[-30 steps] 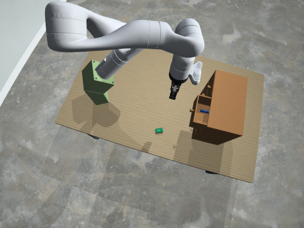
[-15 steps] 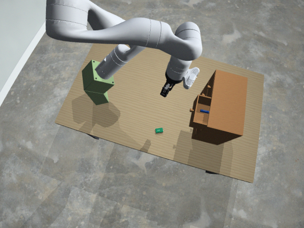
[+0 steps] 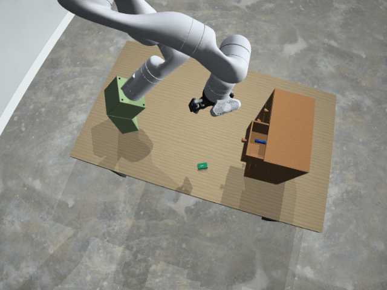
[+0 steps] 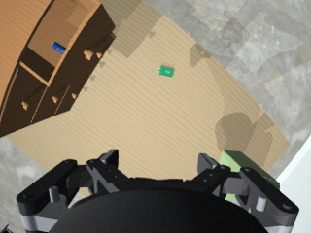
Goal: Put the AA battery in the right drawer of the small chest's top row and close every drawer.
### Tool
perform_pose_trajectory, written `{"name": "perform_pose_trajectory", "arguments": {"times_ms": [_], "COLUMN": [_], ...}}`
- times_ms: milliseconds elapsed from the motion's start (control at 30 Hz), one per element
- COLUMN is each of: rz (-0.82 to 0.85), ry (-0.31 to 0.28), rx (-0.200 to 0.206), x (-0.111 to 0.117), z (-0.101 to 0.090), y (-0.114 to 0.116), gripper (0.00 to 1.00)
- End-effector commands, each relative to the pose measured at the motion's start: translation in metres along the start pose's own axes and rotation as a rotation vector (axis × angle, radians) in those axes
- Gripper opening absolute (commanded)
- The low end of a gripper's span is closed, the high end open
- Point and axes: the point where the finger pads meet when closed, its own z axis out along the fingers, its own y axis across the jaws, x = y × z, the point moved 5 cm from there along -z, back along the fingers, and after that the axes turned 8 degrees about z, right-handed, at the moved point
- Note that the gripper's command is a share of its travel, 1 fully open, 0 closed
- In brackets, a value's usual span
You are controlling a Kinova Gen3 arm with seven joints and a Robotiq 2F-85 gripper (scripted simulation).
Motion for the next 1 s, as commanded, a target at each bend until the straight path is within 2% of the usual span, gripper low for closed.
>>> {"name": "perform_pose_trajectory", "arguments": {"times_ms": [0,200,267,400,767,833,967], "rz": [0.212,0.622,0.622,0.897,1.571,1.571,1.762], "ry": [0.003,-0.013,-0.013,-0.016,-0.010,-0.010,-0.007], "rx": [-0.009,0.000,0.000,0.014,0.089,0.089,0.124], "x": [-0.003,-0.006,-0.006,-0.006,-0.001,-0.001,0.002], "z": [0.000,0.002,0.002,0.003,-0.001,-0.001,-0.003], "y": [0.007,0.018,0.018,0.025,0.042,0.042,0.047], "gripper": [1.00,1.00,1.00,1.00,1.00,1.00,1.00]}}
